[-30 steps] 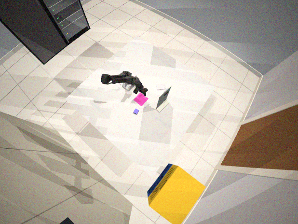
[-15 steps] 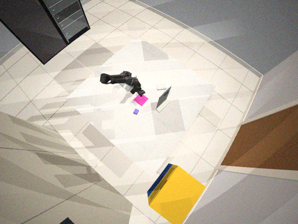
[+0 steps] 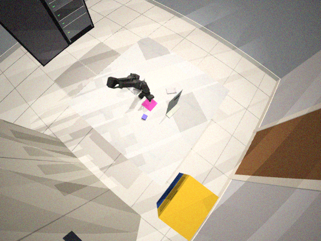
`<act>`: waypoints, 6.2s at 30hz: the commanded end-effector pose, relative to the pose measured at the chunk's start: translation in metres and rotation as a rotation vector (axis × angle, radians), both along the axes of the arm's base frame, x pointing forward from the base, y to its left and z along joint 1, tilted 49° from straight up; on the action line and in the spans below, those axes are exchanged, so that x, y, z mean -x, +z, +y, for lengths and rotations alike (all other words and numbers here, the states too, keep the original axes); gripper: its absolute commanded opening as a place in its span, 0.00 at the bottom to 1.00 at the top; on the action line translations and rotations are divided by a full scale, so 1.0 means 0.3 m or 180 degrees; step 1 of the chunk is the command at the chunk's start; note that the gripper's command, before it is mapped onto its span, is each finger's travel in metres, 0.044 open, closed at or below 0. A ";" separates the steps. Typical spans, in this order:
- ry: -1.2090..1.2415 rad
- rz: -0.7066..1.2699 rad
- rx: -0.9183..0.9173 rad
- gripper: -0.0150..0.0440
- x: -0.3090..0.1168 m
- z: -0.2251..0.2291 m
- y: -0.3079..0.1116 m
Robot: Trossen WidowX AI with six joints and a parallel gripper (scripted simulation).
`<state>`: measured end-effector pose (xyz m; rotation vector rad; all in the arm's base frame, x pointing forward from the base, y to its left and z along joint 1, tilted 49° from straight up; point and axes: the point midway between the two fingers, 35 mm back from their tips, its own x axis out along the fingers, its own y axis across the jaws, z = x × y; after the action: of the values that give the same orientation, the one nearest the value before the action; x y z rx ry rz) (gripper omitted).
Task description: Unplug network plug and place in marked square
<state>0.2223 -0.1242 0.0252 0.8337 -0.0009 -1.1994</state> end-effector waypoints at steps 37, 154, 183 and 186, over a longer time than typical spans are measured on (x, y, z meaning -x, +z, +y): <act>0.0013 0.0020 -0.0018 0.25 0.005 -0.056 -0.059; 0.0019 0.0007 0.0004 0.52 0.061 -0.058 -0.075; -0.0006 0.0032 -0.0087 0.52 0.034 -0.009 -0.073; -0.0009 0.0035 -0.0093 0.52 0.031 -0.004 -0.071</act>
<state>0.2104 -0.1267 0.0019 0.8459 0.0336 -1.2085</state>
